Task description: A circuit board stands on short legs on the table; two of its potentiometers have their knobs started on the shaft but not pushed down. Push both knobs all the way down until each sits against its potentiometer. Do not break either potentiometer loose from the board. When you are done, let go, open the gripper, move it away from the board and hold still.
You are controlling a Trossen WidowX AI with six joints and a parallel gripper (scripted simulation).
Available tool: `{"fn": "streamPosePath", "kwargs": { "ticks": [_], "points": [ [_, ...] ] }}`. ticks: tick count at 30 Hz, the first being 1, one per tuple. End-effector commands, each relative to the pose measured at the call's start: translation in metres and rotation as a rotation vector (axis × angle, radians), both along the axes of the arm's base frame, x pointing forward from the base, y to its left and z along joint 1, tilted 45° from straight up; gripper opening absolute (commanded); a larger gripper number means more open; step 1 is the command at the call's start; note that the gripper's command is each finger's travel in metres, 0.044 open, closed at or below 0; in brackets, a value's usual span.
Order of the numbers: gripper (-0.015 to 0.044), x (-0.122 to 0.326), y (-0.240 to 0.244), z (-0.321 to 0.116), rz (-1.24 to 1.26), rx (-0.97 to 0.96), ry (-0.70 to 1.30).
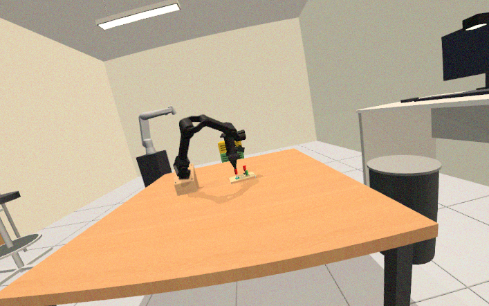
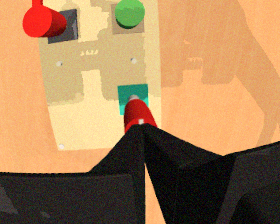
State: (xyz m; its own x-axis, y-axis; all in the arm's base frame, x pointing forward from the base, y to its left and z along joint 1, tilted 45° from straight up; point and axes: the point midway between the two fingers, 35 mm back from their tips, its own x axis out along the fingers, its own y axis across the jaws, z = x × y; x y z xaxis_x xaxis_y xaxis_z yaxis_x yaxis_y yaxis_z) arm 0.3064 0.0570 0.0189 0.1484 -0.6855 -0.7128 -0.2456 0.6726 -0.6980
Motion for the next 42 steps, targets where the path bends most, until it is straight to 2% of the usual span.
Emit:
{"fn": "streamPosePath", "kwargs": {
  "ticks": [1, 42],
  "points": [
    [0.0, -0.0006, -0.0004, 0.0003, 0.004, -0.008, 0.002],
    [0.0, 0.0008, -0.0074, -0.0067, 0.004, -0.008, 0.002]
  ]
}}
